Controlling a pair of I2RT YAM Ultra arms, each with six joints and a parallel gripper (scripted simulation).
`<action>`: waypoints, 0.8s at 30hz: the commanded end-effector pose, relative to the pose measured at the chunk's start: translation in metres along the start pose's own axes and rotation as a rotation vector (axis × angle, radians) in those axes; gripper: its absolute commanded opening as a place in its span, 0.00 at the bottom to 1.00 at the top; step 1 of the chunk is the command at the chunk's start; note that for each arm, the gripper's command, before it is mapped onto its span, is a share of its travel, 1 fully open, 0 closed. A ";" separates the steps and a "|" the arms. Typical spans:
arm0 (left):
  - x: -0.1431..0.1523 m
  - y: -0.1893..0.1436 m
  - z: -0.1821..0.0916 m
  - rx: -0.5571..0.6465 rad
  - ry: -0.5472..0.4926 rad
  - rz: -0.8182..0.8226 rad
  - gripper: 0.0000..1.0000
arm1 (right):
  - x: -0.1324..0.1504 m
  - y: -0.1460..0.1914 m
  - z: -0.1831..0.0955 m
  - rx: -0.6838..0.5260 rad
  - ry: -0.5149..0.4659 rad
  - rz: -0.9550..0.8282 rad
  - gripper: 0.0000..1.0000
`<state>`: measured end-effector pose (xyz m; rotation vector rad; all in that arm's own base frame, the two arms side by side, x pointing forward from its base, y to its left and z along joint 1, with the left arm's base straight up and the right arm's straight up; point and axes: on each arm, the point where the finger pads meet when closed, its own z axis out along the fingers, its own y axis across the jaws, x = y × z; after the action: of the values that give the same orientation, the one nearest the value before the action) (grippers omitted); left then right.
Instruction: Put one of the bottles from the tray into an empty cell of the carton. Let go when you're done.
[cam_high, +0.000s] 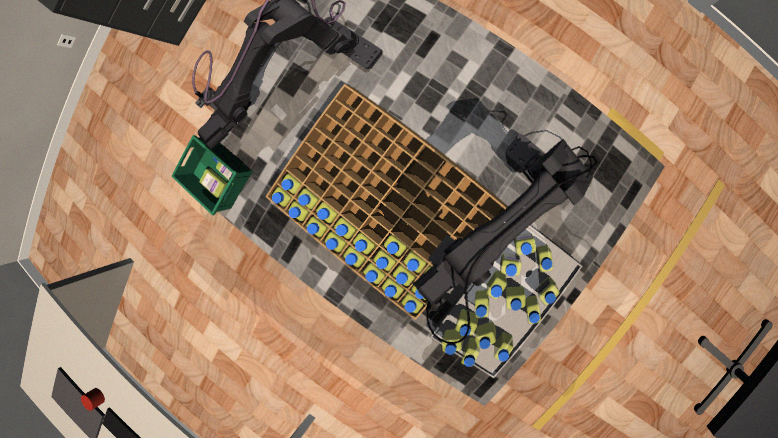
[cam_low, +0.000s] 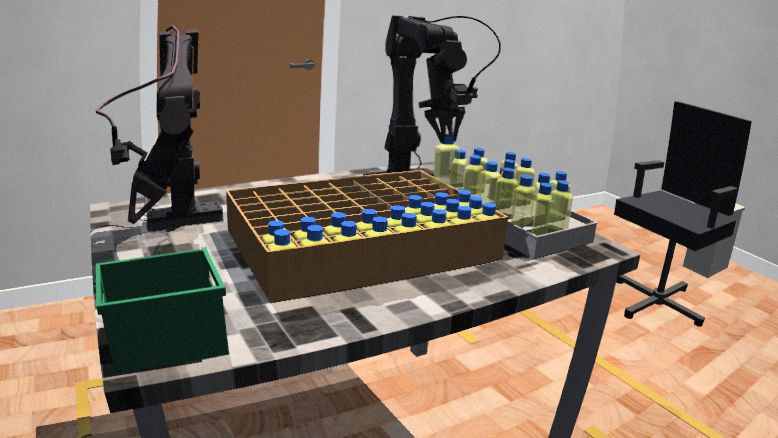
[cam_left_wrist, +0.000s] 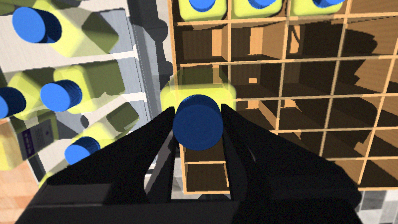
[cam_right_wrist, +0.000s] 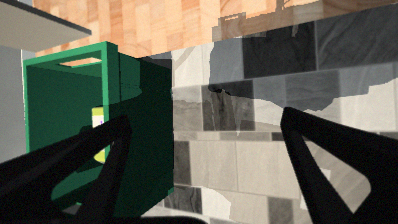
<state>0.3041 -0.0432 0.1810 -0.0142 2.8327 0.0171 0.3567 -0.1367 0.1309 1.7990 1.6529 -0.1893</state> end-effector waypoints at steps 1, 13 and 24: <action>-0.011 -0.005 -0.004 0.000 -0.046 0.023 0.30 | -0.008 0.007 -0.007 -0.024 -0.018 0.012 1.00; -0.013 -0.004 -0.014 0.030 -0.068 -0.002 0.30 | -0.008 0.007 -0.007 -0.024 -0.018 0.012 1.00; -0.008 0.002 0.000 0.014 -0.065 -0.016 0.30 | -0.008 0.007 -0.007 -0.024 -0.018 0.012 1.00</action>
<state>0.3011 -0.0465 0.1685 0.0024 2.8517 0.0022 0.3567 -0.1367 0.1309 1.7990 1.6529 -0.1893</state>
